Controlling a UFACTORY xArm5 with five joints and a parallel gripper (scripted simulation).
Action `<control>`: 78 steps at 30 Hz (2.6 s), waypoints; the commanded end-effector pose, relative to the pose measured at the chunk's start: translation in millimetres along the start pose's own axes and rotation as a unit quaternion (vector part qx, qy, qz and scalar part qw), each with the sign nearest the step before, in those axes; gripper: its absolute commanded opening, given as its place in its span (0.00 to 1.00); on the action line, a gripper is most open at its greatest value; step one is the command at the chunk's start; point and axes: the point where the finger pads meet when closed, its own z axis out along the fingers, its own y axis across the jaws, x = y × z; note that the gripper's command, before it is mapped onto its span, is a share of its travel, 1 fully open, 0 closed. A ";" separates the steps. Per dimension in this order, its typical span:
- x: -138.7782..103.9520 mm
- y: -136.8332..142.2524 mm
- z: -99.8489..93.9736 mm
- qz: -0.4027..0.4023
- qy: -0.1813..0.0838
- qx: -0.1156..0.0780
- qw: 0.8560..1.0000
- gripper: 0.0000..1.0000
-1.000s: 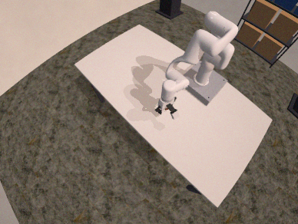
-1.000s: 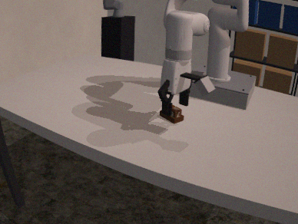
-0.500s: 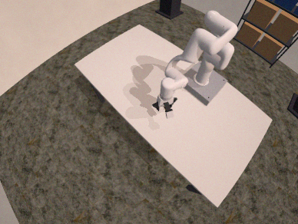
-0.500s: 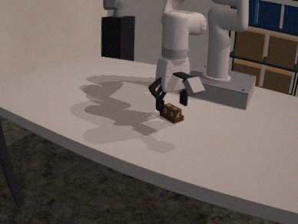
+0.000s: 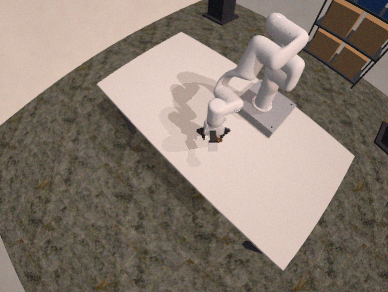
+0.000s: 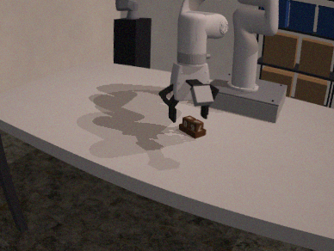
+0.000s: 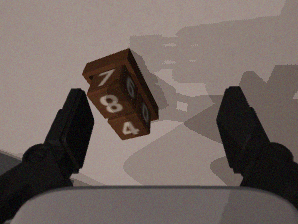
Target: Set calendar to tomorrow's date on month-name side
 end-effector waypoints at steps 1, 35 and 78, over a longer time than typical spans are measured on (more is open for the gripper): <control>-3.0 2.6 -1.0 0.016 0.001 -0.001 1.000 1.00; -32.5 15.6 -1.4 0.373 0.002 -0.001 0.928 1.00; -39.3 18.5 -1.5 0.392 0.002 -0.001 0.920 1.00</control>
